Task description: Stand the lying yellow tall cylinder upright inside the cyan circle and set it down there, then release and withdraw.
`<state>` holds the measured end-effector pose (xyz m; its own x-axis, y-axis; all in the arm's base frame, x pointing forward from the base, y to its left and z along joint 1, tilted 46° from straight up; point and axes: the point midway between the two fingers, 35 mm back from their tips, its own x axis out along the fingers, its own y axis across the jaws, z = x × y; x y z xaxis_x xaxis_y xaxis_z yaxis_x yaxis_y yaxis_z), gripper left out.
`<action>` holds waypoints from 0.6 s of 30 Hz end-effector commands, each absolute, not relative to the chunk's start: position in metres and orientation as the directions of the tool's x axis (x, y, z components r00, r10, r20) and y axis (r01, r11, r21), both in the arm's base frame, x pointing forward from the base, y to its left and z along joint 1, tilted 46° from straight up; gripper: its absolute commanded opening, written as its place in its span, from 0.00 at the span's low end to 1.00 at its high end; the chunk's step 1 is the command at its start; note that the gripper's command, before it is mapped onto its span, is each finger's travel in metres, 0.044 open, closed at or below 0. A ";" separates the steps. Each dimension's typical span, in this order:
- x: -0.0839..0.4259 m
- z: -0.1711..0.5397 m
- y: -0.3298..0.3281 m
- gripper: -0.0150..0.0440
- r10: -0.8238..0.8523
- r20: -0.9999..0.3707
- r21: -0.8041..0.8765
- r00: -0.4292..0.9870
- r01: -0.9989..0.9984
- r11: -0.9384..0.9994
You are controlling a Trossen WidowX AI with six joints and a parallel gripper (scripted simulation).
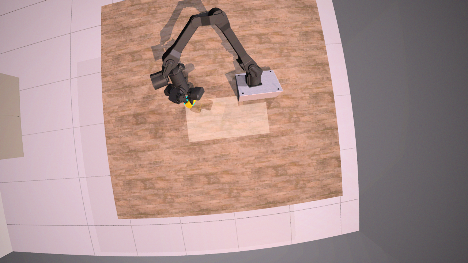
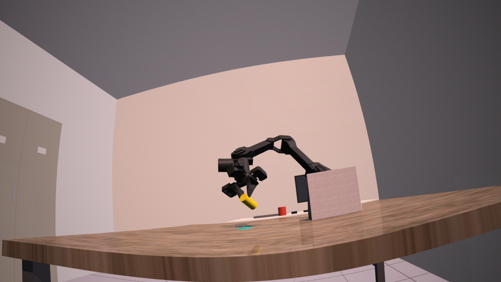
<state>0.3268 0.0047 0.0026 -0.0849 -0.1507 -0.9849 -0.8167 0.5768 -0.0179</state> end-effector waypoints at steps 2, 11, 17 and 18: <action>0.327 0.003 0.005 0.43 -0.110 -0.992 -0.010 -0.065 -0.820 0.573; 0.327 0.003 0.005 0.43 -0.050 -0.998 0.002 -0.037 -0.824 0.567; 0.328 0.003 0.004 0.43 -0.011 -1.000 0.006 -0.015 -0.827 0.562; 0.328 0.003 0.004 0.43 -0.004 -1.000 0.007 -0.012 -0.828 0.561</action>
